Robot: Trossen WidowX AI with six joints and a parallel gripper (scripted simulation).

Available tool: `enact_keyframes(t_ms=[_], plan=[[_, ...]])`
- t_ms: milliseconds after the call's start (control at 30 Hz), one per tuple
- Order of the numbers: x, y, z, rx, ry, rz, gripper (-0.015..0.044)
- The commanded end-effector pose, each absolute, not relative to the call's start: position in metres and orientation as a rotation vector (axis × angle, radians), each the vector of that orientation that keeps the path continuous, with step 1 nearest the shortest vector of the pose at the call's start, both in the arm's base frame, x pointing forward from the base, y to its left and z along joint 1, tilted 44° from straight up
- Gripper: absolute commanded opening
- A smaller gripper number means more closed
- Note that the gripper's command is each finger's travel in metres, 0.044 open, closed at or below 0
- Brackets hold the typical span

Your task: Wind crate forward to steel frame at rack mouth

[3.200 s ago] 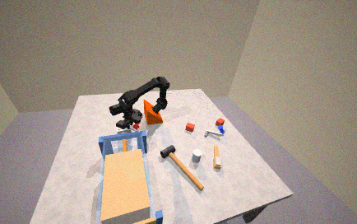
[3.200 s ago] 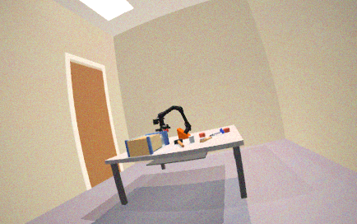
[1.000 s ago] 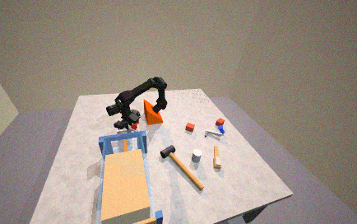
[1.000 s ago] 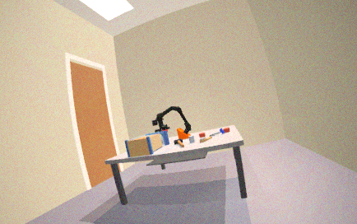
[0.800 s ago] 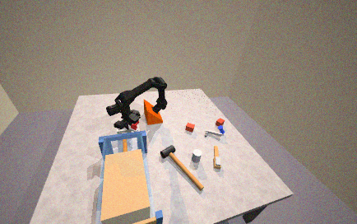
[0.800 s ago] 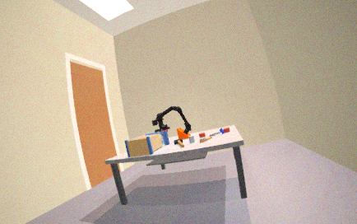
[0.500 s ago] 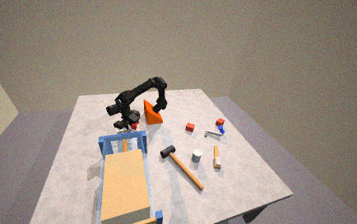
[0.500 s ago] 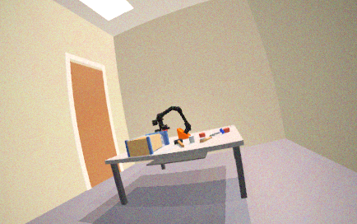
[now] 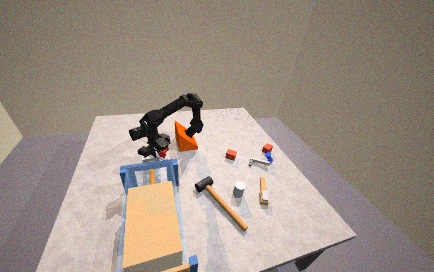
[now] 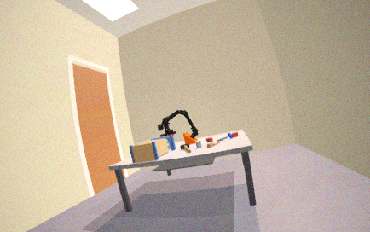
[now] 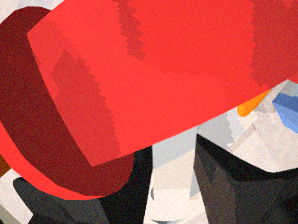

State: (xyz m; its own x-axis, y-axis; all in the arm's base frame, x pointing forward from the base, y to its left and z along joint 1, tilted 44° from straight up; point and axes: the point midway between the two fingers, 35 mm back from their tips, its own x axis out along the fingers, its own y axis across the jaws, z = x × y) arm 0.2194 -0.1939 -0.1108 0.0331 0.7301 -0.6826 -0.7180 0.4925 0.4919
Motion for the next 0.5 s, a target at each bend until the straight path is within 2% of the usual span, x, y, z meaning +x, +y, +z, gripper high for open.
enact_keyframes(t_ms=[0, 467], plan=[[0.2176, -0.1901, -0.1128, -0.019, 1.039, 1.149, 0.0], [0.2161, -0.1892, -0.1117, -0.053, 1.014, 1.176, 0.0]])
